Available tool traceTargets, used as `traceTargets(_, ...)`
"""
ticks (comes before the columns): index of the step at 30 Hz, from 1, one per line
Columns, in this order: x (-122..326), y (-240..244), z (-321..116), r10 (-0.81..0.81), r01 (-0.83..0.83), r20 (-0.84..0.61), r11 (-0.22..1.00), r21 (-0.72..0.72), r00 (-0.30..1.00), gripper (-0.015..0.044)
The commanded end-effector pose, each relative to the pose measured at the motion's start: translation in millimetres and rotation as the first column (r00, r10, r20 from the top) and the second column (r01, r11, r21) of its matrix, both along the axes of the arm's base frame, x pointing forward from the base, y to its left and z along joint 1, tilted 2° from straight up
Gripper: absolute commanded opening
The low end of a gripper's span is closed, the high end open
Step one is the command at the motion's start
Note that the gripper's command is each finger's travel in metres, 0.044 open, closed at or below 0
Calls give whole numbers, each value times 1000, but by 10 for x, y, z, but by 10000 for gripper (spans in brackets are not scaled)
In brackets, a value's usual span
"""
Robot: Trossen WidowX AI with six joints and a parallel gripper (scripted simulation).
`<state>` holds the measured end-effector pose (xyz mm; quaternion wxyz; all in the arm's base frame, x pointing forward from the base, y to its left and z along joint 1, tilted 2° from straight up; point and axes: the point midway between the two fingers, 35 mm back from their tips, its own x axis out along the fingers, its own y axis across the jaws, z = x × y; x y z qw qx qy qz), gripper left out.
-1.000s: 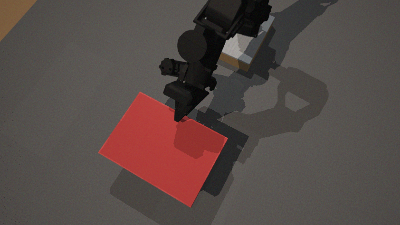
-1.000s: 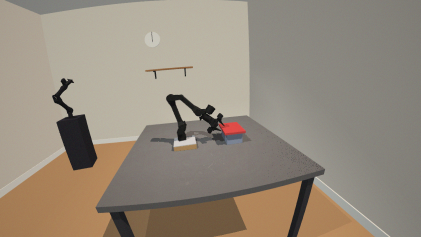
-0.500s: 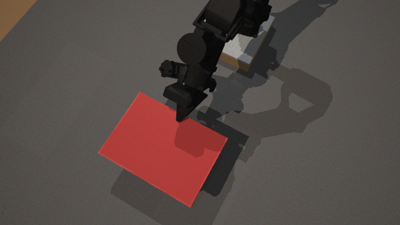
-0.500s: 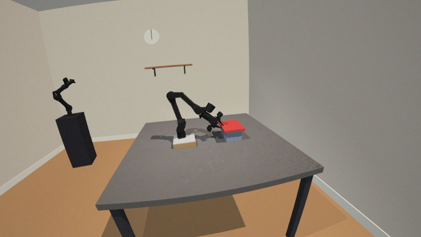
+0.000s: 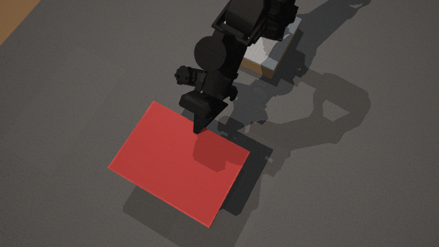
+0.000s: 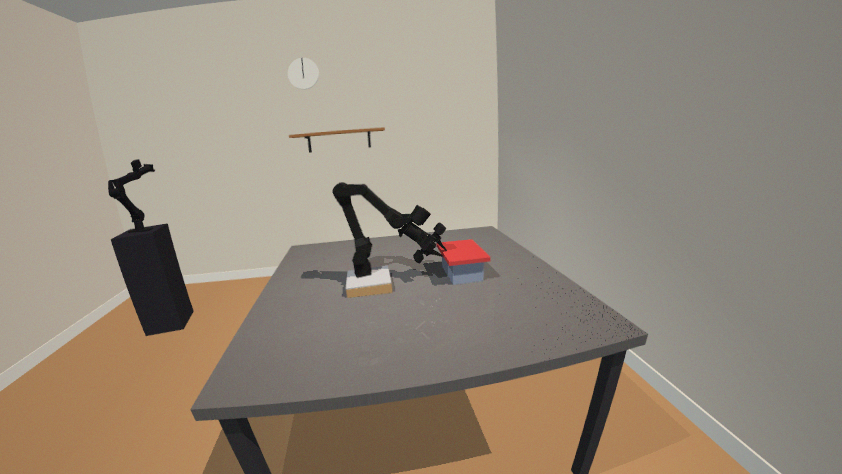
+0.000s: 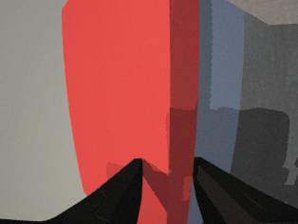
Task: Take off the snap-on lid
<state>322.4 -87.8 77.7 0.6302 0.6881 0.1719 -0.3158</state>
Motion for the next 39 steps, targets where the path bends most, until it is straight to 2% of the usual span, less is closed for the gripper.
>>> traceTargets(1, 0, 0, 15, 0, 0, 0, 1000, 0, 1000, 0)
traceTargets(39, -15, 4, 92, 0, 0, 0, 1000, 0, 1000, 0)
